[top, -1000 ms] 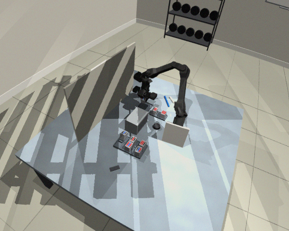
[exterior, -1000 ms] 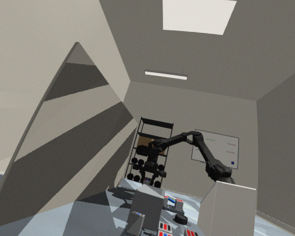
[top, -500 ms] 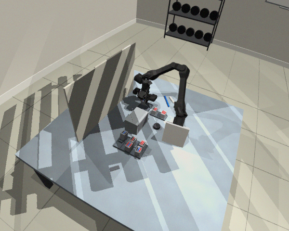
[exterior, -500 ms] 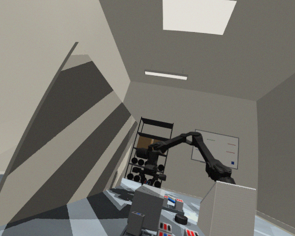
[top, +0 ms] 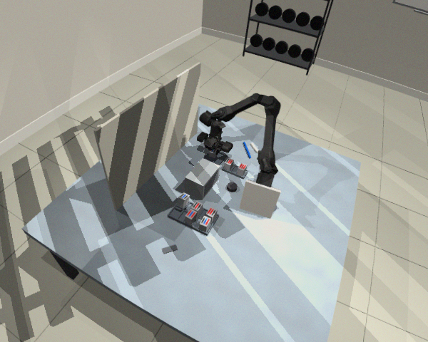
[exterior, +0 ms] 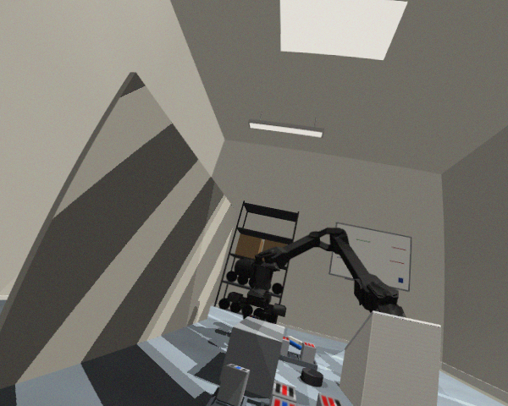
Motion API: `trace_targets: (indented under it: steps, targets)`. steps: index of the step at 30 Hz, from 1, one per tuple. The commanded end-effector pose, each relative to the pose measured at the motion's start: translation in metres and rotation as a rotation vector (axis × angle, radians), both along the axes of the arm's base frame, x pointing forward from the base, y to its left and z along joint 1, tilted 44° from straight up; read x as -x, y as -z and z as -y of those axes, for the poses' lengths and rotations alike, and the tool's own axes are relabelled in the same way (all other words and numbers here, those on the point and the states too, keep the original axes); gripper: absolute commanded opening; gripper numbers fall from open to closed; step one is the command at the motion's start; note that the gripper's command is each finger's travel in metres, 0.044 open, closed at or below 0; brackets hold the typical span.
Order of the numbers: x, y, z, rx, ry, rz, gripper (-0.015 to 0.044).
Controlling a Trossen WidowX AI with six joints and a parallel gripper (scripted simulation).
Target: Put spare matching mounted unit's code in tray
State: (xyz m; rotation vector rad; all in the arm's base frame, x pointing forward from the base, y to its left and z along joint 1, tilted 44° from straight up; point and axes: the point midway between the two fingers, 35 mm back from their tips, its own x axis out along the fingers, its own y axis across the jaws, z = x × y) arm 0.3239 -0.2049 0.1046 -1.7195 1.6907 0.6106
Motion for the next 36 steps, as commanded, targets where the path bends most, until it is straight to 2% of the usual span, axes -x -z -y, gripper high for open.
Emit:
trace_targets:
  steps: [1, 12, 29, 31, 36]
  targets:
    - [0.001, 0.004, 0.003, -0.002, -0.005, -0.004, 0.0000]
    - [0.003, 0.011, 0.011, 0.001, -0.005, -0.004, 0.0000]
    - [0.002, 0.008, 0.009, 0.004, 0.000, -0.001, 0.0440]
    - [0.001, 0.000, 0.001, 0.001, 0.000, -0.001, 0.0440]
    - [0.007, -0.059, -0.057, -0.006, -0.004, -0.004, 0.0440]
